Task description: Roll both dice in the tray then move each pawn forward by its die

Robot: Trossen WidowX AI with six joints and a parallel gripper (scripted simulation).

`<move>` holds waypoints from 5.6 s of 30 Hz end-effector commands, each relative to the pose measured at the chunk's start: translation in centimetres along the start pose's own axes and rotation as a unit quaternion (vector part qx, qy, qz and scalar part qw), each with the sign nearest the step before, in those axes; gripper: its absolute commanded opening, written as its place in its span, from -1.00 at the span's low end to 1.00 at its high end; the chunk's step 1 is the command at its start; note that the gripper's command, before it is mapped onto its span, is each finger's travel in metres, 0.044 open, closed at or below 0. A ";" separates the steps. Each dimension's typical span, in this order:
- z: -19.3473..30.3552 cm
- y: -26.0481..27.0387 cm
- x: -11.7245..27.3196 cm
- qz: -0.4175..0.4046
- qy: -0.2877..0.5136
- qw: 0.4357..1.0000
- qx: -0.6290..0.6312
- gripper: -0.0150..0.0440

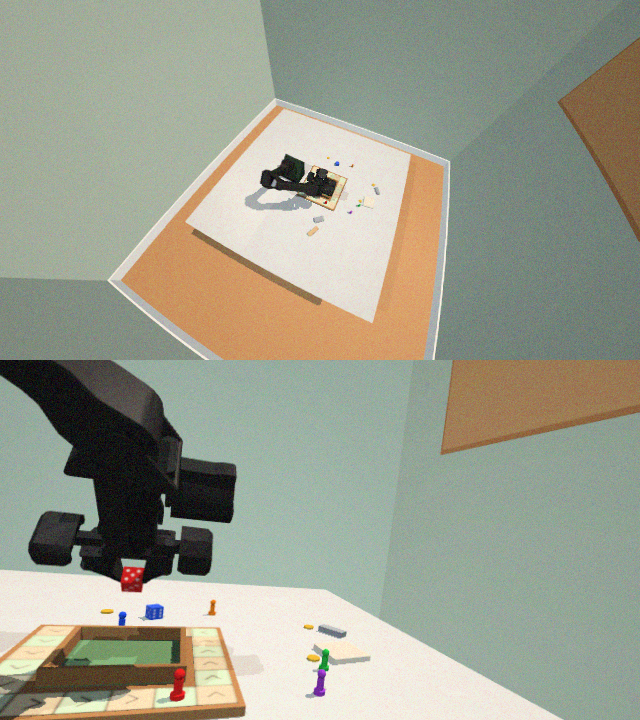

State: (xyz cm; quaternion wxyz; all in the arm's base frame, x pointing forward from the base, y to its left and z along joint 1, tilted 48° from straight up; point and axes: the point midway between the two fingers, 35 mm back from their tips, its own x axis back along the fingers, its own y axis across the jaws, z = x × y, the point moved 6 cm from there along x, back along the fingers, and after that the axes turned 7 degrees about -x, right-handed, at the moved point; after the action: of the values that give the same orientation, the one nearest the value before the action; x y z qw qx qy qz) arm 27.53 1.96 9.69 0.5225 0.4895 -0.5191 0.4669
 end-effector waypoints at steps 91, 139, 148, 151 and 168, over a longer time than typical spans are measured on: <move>-18.5 0.1 -24.9 0.244 0.319 0.794 -0.457 0.44; -15.3 -0.3 -27.7 0.247 0.313 0.793 -0.460 -0.49; -19.3 -0.3 -24.7 0.247 0.306 0.794 -0.463 -0.49; -20.5 -0.2 -23.7 0.246 0.308 0.795 -0.462 -0.49; -24.2 0.5 -19.8 0.240 0.319 0.797 -0.452 -0.49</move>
State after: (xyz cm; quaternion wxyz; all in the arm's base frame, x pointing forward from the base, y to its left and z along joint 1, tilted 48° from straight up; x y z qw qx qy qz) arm 28.54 26.37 -10.22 0.6899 -0.1224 -0.5768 0.4200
